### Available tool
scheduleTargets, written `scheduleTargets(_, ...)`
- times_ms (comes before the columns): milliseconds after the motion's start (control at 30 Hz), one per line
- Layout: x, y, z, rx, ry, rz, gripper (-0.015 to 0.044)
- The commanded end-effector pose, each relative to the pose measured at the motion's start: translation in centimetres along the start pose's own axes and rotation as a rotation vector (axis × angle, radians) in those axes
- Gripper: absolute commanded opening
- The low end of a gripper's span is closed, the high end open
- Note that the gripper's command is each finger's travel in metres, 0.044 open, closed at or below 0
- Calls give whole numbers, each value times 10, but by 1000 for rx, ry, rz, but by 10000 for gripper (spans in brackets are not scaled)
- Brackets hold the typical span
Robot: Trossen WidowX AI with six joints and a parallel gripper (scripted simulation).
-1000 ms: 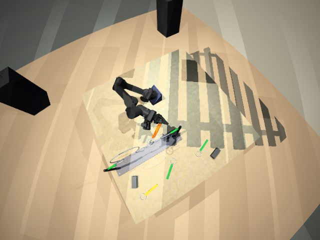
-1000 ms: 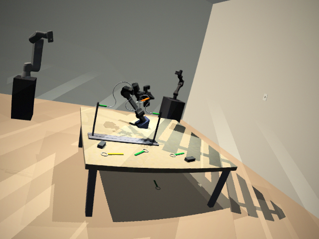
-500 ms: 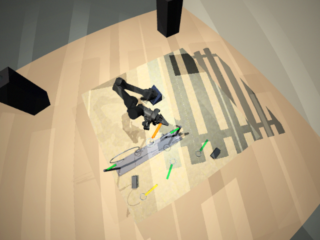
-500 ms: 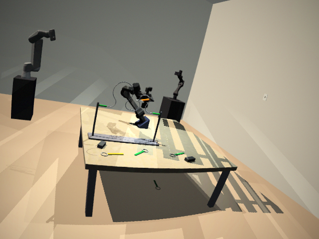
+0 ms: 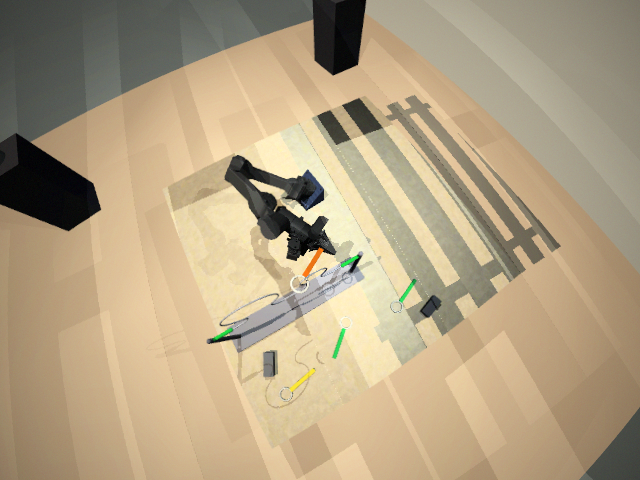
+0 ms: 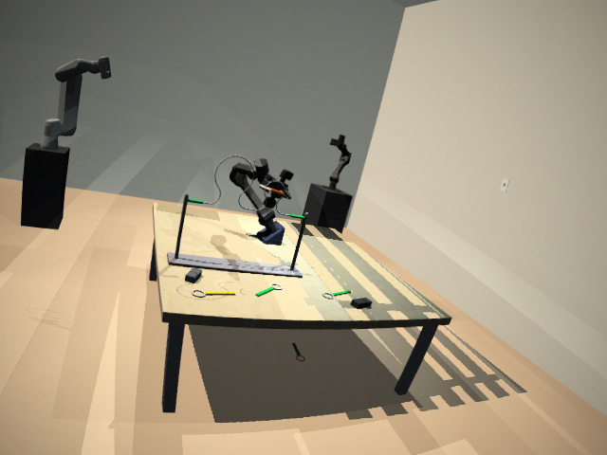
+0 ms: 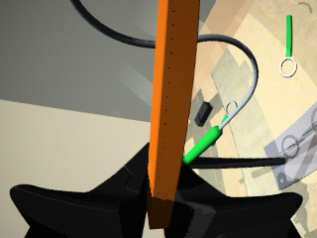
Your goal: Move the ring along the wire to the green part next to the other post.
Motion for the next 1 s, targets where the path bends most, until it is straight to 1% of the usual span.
scheduleTargets(0,-1,-1,-6,50,99,-21,-150)
scheduleTargets(967,-22,2,-43,358,683,-150,-150)
Point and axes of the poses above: the point midway between the two fingers, 35 mm back from their tips, its own y axis back along the fingers, its own z axis across the jaws, x = y × z, the point moved 3 cm from there along y, back along the fingers, and after that the axes turned 10 degrees about -y, right-handed, at the moved point
